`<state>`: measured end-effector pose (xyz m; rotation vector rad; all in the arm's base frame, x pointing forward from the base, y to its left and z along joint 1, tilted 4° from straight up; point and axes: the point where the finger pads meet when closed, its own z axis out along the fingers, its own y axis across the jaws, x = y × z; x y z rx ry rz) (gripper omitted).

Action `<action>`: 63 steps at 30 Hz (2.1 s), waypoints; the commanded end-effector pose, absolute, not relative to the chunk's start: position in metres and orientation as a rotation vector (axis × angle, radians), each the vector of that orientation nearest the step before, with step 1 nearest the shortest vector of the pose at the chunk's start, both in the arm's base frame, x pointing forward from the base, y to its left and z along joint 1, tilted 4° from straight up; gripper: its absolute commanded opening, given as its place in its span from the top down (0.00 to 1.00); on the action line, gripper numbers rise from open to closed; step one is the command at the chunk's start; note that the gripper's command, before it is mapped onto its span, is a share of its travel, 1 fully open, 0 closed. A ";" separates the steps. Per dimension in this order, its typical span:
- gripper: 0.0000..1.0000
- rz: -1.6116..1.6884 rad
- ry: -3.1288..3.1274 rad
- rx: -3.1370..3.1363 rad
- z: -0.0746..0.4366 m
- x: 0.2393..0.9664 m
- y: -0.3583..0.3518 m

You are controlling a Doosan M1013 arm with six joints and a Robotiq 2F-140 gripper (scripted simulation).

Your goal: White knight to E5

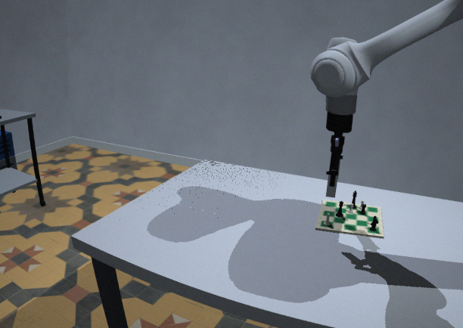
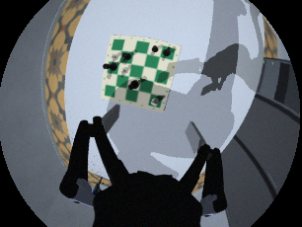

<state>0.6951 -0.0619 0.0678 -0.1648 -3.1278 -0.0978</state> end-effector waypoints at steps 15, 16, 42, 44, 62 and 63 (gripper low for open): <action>0.00 -0.098 -3.128 -0.165 0.097 0.695 -0.064; 0.00 -0.098 -3.128 -0.165 0.101 0.695 -0.064; 0.00 -0.098 -3.128 -0.165 0.126 0.695 -0.066; 0.00 -0.098 -3.128 -0.165 0.126 0.695 -0.066; 0.00 -0.098 -3.128 -0.165 0.126 0.695 -0.066; 0.00 -0.098 -3.128 -0.165 0.126 0.695 -0.066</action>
